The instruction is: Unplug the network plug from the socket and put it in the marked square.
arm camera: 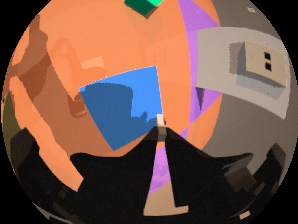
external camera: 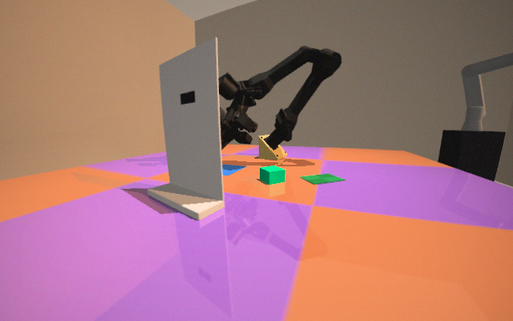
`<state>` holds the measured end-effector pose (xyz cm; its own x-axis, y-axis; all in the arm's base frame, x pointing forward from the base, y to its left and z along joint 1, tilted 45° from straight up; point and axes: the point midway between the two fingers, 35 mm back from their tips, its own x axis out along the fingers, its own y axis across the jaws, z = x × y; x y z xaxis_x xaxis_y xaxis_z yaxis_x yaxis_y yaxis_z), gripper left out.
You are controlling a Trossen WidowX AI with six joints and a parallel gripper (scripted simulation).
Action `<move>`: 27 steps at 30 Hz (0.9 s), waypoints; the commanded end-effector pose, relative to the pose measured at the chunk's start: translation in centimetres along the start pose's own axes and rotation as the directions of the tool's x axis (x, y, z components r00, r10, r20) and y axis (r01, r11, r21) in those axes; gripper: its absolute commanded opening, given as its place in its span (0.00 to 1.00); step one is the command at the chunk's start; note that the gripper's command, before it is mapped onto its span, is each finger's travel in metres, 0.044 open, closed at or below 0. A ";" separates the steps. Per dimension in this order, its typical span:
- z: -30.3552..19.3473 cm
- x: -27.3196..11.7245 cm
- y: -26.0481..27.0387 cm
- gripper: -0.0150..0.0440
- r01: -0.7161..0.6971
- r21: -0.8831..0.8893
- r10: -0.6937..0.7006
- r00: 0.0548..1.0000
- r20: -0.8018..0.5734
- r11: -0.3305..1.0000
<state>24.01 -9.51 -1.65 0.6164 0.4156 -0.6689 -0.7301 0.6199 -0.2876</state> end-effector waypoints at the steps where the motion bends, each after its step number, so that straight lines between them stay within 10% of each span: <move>1: 0.0 0.5 0.4 0.25 -0.001 0.005 0.001 1.000 0.002 1.000; 27: 0.2 3.0 2.3 0.25 0.000 0.006 0.000 1.000 0.005 1.000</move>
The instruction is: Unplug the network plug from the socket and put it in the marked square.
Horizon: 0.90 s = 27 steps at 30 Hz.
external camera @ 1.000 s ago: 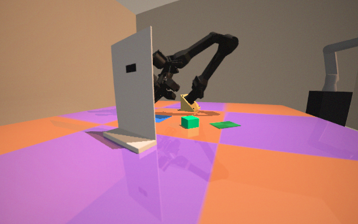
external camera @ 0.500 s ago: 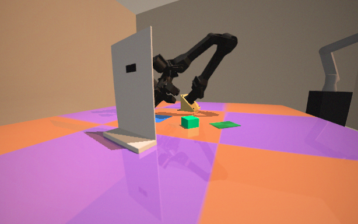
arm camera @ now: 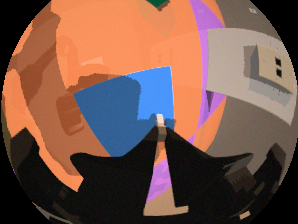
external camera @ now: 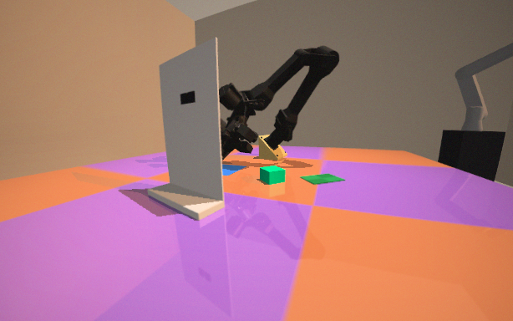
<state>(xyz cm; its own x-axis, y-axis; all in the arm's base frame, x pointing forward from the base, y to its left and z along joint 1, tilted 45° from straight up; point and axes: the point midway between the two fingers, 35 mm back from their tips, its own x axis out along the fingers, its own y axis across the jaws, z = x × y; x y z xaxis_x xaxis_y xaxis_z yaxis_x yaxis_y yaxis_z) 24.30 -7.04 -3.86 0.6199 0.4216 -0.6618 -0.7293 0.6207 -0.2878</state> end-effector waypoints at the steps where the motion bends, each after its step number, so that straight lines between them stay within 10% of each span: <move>1: -0.1 0.4 0.4 0.25 -0.001 0.006 0.001 1.000 -0.005 1.000; 24: 0.2 0.9 0.9 0.25 -0.001 0.003 0.001 1.000 0.002 1.000; 27: 0.2 0.9 0.9 0.39 -0.001 0.003 0.001 1.000 0.002 1.000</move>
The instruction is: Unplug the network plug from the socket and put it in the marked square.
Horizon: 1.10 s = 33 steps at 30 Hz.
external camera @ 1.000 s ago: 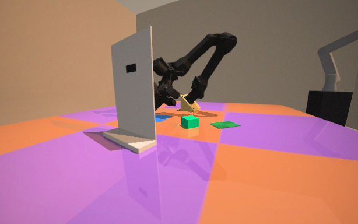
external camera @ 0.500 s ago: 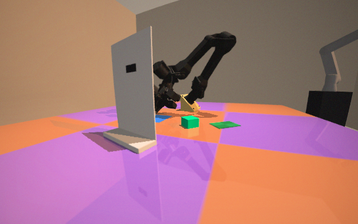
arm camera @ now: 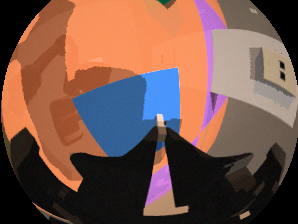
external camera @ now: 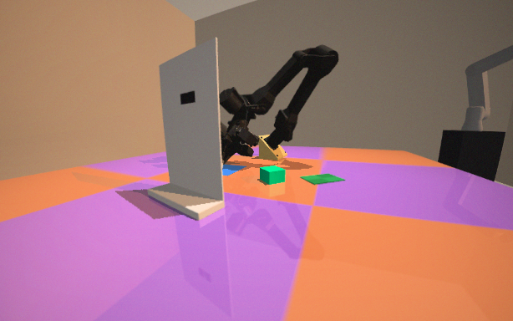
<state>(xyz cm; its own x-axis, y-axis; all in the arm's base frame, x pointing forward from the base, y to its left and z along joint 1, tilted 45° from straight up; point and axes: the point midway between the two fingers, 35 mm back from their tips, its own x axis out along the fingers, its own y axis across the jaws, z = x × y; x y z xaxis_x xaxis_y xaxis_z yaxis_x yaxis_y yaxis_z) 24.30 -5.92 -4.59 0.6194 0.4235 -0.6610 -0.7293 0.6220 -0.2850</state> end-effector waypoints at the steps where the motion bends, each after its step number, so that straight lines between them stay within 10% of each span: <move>1: 0.0 0.0 0.0 0.43 0.000 0.000 0.000 1.000 0.000 1.000; 33: -0.2 -2.6 -0.1 0.52 -0.001 0.002 0.001 1.000 -0.006 1.000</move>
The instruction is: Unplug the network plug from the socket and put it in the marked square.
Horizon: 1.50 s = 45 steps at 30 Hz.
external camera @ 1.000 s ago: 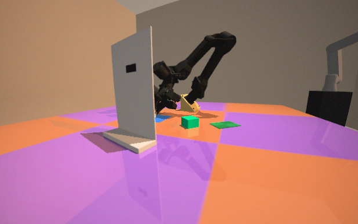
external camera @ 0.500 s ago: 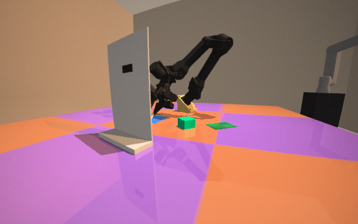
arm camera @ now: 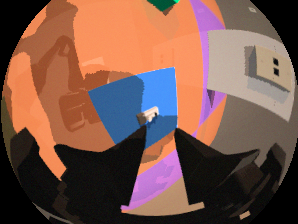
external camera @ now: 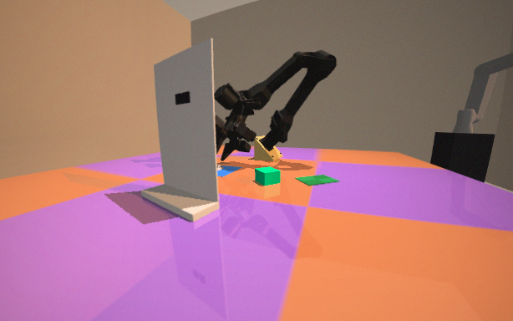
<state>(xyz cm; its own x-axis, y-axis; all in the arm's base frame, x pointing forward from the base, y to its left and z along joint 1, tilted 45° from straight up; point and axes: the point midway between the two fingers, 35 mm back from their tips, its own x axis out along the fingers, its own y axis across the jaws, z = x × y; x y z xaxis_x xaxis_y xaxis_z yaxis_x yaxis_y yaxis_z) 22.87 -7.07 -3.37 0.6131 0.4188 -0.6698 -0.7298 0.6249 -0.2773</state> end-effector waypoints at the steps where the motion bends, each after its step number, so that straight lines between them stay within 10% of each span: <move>1: 0.1 -0.6 -0.1 0.52 0.004 -0.005 -0.004 1.000 0.005 1.000; 45: -0.3 -5.0 -3.4 0.52 0.002 -0.005 -0.002 1.000 -0.003 1.000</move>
<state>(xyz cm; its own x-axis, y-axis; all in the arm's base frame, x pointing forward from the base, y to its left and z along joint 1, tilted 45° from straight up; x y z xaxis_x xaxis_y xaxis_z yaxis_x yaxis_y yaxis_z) 22.16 -11.10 0.22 0.6085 0.4158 -0.6759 -0.7316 0.6238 -0.2749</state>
